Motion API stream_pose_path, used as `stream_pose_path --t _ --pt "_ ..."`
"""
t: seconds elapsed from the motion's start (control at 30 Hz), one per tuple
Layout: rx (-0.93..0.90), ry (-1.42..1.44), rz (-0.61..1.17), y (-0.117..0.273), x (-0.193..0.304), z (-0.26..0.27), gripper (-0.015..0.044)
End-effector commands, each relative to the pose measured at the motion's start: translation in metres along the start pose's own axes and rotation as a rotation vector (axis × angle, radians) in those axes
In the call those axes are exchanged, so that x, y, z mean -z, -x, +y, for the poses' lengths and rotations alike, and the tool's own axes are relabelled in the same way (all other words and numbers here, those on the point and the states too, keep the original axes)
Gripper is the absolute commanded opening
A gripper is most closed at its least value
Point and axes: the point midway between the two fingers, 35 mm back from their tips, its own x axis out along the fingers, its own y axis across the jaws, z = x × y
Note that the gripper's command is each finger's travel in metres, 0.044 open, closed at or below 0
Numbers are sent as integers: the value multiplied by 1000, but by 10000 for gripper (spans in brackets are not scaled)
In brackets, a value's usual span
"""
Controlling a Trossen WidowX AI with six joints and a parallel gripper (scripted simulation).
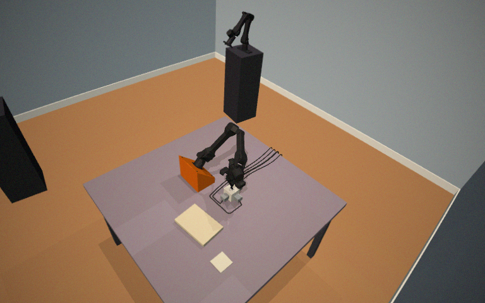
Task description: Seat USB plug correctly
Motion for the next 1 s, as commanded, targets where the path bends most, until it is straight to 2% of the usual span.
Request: stream_pose_path --t 0.0,0.73,0.87,0.97 --pt "-2 2 -5 -2 -1 0 0" --pt "-2 2 -5 -2 -1 0 0" --pt "0 1 0 0 0 0 95" --pt "0 1 0 0 0 0 95"
